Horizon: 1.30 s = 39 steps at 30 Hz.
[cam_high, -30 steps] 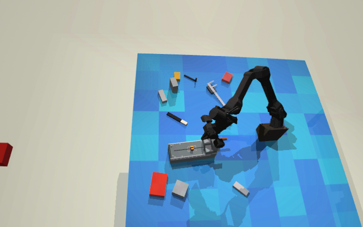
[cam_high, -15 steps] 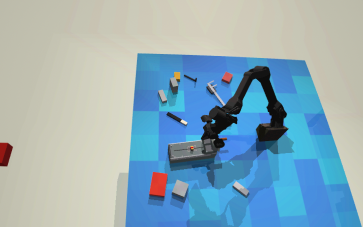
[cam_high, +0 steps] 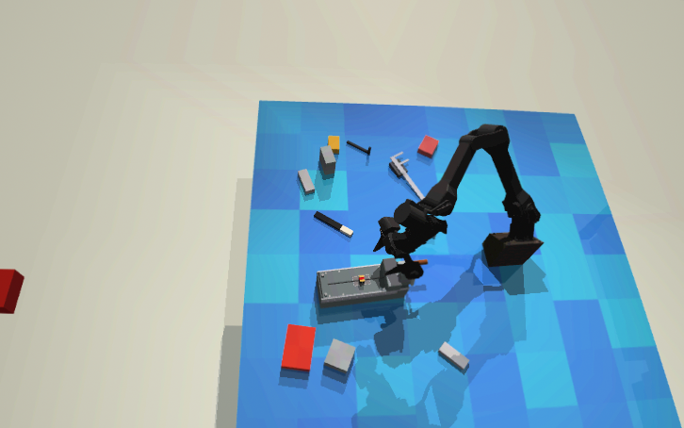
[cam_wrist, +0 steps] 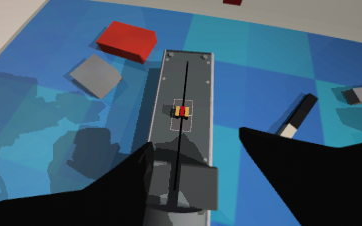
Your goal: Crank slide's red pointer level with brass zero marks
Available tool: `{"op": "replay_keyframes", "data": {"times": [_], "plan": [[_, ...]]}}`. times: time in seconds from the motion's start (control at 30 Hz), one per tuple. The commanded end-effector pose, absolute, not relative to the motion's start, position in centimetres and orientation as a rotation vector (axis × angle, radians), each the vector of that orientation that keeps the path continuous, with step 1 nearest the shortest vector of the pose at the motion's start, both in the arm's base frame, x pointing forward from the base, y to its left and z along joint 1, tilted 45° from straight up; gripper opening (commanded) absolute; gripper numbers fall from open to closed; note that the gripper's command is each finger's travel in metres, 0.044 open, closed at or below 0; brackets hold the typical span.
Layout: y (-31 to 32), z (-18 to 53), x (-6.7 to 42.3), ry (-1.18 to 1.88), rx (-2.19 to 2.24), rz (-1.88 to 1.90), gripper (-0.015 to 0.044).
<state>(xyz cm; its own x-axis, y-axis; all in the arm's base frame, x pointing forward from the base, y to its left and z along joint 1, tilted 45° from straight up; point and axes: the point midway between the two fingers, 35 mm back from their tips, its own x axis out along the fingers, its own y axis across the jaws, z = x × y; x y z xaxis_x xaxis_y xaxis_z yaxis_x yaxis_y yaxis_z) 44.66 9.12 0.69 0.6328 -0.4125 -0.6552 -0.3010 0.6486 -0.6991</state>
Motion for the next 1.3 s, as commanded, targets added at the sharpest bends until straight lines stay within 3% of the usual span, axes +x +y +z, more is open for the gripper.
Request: {"op": "replay_keyframes", "data": {"times": [0.0,0.57,1.23,1.27], "plan": [[9.09,0.69,44.66,0.916,-0.896,-0.076,0.044],[9.09,0.69,44.66,0.916,-0.896,-0.076,0.0],[9.11,0.69,44.66,0.915,-0.896,-0.075,0.0],[9.11,0.69,44.66,0.915,-0.896,-0.075,0.0026]]}}
